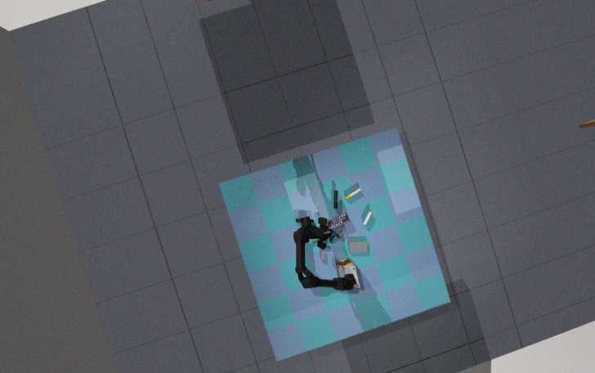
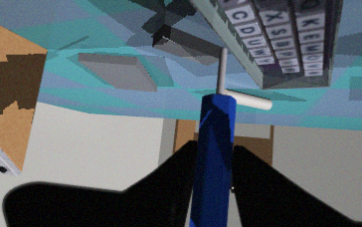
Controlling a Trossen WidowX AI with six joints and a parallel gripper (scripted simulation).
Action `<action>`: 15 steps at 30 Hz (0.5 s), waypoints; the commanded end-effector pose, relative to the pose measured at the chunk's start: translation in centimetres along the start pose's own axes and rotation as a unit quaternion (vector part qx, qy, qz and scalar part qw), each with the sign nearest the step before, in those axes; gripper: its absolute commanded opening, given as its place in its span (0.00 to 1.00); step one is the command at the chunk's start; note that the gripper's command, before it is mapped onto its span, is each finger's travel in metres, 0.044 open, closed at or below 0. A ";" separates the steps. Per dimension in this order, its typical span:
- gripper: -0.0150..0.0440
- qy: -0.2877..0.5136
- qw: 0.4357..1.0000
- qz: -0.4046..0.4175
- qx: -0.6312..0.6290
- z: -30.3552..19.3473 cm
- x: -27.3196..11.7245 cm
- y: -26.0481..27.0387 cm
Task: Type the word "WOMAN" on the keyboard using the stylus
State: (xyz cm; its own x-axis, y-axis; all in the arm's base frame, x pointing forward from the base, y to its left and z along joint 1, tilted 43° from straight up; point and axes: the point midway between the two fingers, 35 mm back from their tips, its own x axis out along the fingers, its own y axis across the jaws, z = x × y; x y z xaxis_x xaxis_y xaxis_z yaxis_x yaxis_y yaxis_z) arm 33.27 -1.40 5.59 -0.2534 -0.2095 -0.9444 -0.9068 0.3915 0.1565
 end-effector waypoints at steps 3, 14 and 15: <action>0.25 0.002 1.000 0.000 -0.002 0.3 -1.6 0.8; 0.25 0.002 1.000 0.000 -0.003 2.0 -0.7 0.9; 0.25 0.002 1.000 0.000 -0.003 2.0 -0.7 0.9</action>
State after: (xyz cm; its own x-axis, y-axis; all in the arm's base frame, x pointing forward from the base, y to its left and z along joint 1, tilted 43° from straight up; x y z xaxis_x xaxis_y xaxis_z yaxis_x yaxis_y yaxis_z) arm 33.31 0.50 6.23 -0.2522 -0.2154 -0.9434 -0.9109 0.3819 0.1563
